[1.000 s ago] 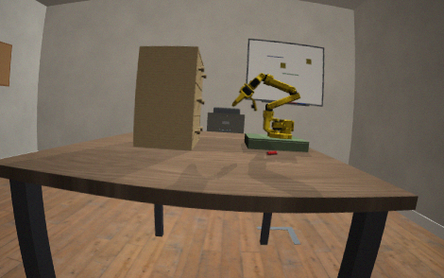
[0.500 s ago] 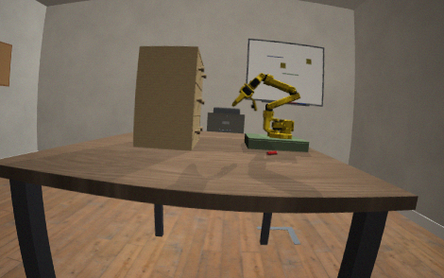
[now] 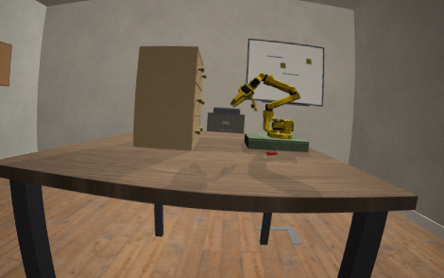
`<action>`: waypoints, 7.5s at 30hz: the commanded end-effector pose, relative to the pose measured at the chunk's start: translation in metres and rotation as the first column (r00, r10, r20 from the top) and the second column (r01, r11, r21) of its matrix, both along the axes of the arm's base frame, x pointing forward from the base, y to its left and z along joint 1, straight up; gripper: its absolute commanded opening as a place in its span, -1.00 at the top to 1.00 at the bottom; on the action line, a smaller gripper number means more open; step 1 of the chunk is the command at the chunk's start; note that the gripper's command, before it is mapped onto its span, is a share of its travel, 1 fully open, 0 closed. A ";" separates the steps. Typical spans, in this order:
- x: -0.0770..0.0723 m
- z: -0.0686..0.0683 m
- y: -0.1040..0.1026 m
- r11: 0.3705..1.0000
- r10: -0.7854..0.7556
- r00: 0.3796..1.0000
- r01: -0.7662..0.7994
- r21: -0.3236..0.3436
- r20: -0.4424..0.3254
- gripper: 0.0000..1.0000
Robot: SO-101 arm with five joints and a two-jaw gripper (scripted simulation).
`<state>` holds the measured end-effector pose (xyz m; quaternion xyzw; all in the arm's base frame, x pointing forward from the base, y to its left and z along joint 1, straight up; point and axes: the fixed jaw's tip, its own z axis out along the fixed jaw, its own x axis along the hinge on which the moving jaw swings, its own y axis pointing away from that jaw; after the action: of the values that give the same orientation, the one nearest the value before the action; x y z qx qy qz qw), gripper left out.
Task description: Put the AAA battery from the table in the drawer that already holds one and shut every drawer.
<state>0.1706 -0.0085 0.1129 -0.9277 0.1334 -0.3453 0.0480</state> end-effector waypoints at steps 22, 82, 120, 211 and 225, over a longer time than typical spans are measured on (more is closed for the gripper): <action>-0.005 -0.005 0.000 0.867 -0.383 0.921 0.387 0.316 -0.075 0.57; -0.006 -0.006 0.003 -0.296 -0.747 0.232 0.723 0.624 -0.623 0.57; -0.002 -0.002 0.002 -0.911 -0.345 -0.121 0.280 0.301 -0.931 0.57; 0.056 -0.017 0.100 -0.953 0.247 0.085 0.201 -0.227 -0.965 0.57; 0.049 -0.023 0.141 -0.868 0.456 0.086 0.261 -0.422 -0.886 0.57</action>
<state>0.2204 0.1270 0.0934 -0.1049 -0.8454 -0.3057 -0.4253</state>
